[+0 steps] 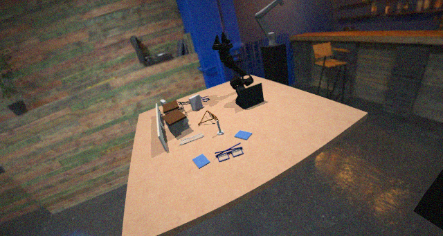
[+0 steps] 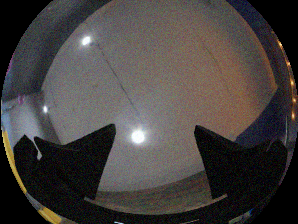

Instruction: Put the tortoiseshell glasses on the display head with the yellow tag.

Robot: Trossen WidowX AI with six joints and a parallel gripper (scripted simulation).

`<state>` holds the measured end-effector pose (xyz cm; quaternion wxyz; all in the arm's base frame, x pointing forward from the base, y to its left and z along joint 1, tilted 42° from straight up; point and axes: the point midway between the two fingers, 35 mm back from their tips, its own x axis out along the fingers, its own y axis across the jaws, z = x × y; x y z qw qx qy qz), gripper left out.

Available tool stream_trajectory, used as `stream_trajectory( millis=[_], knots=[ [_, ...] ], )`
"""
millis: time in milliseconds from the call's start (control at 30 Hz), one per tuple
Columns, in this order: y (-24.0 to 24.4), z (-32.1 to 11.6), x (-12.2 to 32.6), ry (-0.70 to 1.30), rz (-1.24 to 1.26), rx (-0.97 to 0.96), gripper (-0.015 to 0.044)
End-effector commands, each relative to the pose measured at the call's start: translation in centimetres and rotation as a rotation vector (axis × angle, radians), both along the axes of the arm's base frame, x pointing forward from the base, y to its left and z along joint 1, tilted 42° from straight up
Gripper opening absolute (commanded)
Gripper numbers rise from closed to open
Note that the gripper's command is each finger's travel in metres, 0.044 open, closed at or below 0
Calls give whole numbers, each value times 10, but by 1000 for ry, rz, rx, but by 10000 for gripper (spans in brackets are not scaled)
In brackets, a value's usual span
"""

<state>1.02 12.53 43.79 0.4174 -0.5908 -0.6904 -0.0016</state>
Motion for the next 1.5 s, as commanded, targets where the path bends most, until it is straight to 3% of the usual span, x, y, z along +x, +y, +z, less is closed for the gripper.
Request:
stream_trajectory(
  millis=[0, 233, 300, 533, 800, 1133, 1467],
  knots=[
    [0, 0, 0, 0, 0, 0, 426],
    [0, 0, 0, 0, 0, 0, 440],
    [5, -1, 10, 87, 18, -13, 387],
    [54, -35, 113, 984, 127, -35, 204],
    [78, -87, 182, 1635, 101, 108, 200],
    [87, -166, 243, 2271, -53, 484, 200],
    [74, -253, 281, 2653, -342, 1124, 200]
  ],
)
